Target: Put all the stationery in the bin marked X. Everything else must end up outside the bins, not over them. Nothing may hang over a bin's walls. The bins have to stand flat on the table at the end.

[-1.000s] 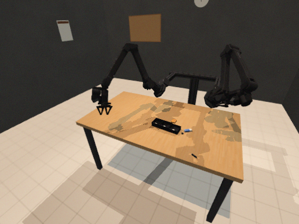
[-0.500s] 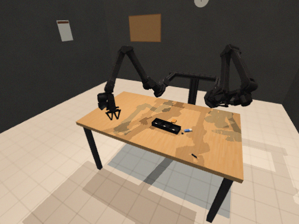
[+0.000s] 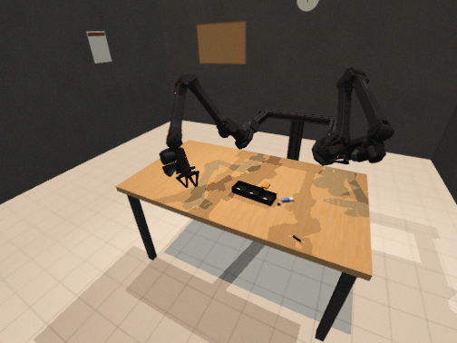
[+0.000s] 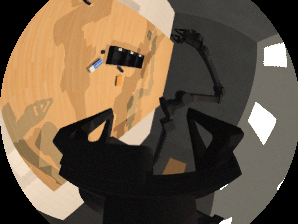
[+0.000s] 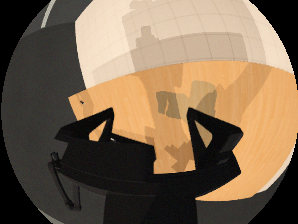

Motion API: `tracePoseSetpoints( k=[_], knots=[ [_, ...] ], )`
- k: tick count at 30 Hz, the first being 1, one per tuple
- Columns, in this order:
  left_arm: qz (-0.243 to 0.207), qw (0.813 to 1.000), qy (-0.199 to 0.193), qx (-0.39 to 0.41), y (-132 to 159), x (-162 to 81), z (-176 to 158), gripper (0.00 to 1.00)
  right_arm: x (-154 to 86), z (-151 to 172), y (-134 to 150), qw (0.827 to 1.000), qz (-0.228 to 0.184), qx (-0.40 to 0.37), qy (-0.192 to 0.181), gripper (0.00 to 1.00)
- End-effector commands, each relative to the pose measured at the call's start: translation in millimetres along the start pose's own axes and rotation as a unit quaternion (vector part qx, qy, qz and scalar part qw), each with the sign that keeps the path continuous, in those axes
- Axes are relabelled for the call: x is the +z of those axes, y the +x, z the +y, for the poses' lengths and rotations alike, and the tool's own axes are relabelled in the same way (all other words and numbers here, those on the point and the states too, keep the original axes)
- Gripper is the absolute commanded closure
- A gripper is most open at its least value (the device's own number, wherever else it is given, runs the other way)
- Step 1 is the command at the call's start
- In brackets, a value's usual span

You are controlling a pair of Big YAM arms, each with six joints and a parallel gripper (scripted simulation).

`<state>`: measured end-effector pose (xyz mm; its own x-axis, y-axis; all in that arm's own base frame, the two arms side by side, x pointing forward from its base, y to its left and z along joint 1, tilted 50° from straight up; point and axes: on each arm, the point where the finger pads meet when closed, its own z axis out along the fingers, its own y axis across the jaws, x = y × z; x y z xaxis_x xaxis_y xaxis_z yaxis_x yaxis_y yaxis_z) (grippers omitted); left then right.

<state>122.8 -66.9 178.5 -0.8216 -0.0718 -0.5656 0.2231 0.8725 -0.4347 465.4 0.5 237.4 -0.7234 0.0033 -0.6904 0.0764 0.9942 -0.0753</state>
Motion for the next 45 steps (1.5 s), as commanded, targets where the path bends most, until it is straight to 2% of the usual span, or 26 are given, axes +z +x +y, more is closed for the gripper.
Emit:
tracePoseSetpoints(
  k=[1, 2, 4, 5, 7, 10, 11, 12, 13, 16, 17, 18, 19, 21, 22, 24, 27, 28, 29, 32, 33, 35, 40, 43, 44, 45],
  knots=[
    [0.0, 1.0, -0.001, -0.015, 2.5, 0.1, -0.4, 0.0, 12.5, 28.0, 12.2, 0.999, 0.033, 0.019, -0.008, 0.0],
    [0.0, 1.0, -0.001, -0.015, 2.5, 0.1, -0.4, 0.0, 18.9, 33.5, 28.7, 0.999, 0.042, 0.017, -0.007, 0.0],
    [0.0, 1.0, -0.001, -0.015, 2.5, 0.1, -0.4, 0.0, 21.7, 39.2, 28.3, 0.999, 0.031, 0.019, -0.008, 0.0],
    [0.0, 1.0, -0.001, -0.015, 2.5, 0.1, -0.4, 0.0, 17.3, 45.5, 18.7, 0.999, 0.049, 0.022, -0.003, 0.0],
    [0.0, 1.0, -0.001, -0.015, 2.5, 0.1, -0.4, 0.0, 26.3, 55.9, 46.8, 0.997, 0.074, 0.02, 0.003, 0.0],
    [0.0, 1.0, -0.001, -0.015, 2.5, 0.1, -0.4, 0.0, 30.4, 62.3, 51.3, 0.998, 0.067, 0.022, 0.001, 0.0],
    [0.0, 1.0, -0.001, -0.015, 2.5, 0.1, -0.4, 0.0, 26.2, 69.1, 42.4, 0.996, 0.084, 0.022, 0.01, 0.0],
    [0.0, 1.0, -0.001, -0.015, 2.5, 0.1, -0.4, 0.0, 28.0, 74.9, 48.5, 0.995, 0.092, 0.022, 0.014, 0.0],
    [0.0, 1.0, -0.001, -0.015, 2.5, 0.1, -0.4, 0.0, 34.1, 77.6, 75.2, 0.994, 0.109, 0.017, 0.018, 0.0],
    [0.0, 1.0, -0.001, -0.015, 2.5, 0.1, -0.4, 0.0, 38.4, 90.8, 83.5, 0.995, 0.098, 0.02, 0.015, 0.0],
    [0.0, 1.0, -0.001, -0.015, 2.5, 0.1, -0.4, 0.0, 34.5, 98.2, 75.3, 0.993, 0.113, 0.018, 0.027, 0.0],
    [0.0, 1.0, -0.001, -0.015, 2.5, 0.1, -0.4, 0.0, 35.5, 103.6, 81.9, 0.992, 0.119, 0.017, 0.032, 0.0],
    [0.0, 1.0, -0.001, -0.015, 2.5, 0.1, -0.4, 0.0, 39.7, 104.4, 108.3, 0.99, 0.134, 0.011, 0.037, 0.0],
    [0.0, 1.0, -0.001, -0.015, 2.5, 0.1, -0.4, 0.0, 42.3, 112.9, 111.9, 0.992, 0.124, 0.015, 0.033, 0.0],
    [0.0, 1.0, -0.001, -0.015, 2.5, 0.1, -0.4, 0.0, 38.6, 120.5, 105.5, 0.989, 0.136, 0.01, 0.049, 0.0],
    [0.0, 1.0, -0.001, -0.015, 2.5, 0.1, -0.4, 0.0, 41.6, 124.9, 137.2, 0.986, 0.154, 0.002, 0.059, 0.0],
    [0.0, 1.0, -0.001, -0.015, 2.5, 0.1, -0.4, 0.0, 39.4, 135.7, 125.3, 0.986, 0.151, -0.001, 0.072, 0.0],
    [0.0, 1.0, -0.001, -0.015, 2.5, 0.1, -0.4, 0.0, 39.4, 140.5, 132.4, 0.985, 0.153, -0.003, 0.076, 0.0],
    [0.0, 1.0, -0.001, -0.015, 2.5, 0.1, -0.4, 0.0, 41.1, 138.0, 158.1, 0.982, 0.167, -0.011, 0.084, 0.0],
    [0.0, 1.0, -0.001, -0.015, 2.5, 0.1, -0.4, 0.0, 41.3, 147.5, 170.1, 0.983, 0.163, -0.008, 0.081, 0.0],
    [0.0, 1.0, -0.001, -0.015, 2.5, 0.1, -0.4, 0.0, 38.8, 155.4, 167.3, 0.981, 0.164, -0.018, 0.1, 0.0],
    [0.0, 1.0, -0.001, -0.015, 2.5, 0.1, -0.4, 0.0, 38.0, 157.5, 193.6, 0.978, 0.173, -0.026, 0.11, 0.0],
    [0.0, 1.0, -0.001, -0.015, 2.5, 0.1, -0.4, 0.0, 33.1, 169.7, 221.1, 0.975, 0.173, -0.043, 0.136, 0.0],
    [0.0, 1.0, -0.001, -0.015, 2.5, 0.1, -0.4, 0.0, 32.5, 170.7, 224.2, 0.975, 0.173, -0.043, 0.136, 0.0],
    [0.0, 1.0, -0.001, -0.015, 2.5, 0.1, -0.4, 0.0, 30.3, 185.0, 215.2, 0.976, 0.156, -0.048, 0.146, 0.0],
    [0.0, 1.0, -0.001, -0.015, 2.5, 0.1, -0.4, 0.0, 28.7, 185.3, 227.0, 0.974, 0.158, -0.055, 0.154, 0.0]
  ],
)
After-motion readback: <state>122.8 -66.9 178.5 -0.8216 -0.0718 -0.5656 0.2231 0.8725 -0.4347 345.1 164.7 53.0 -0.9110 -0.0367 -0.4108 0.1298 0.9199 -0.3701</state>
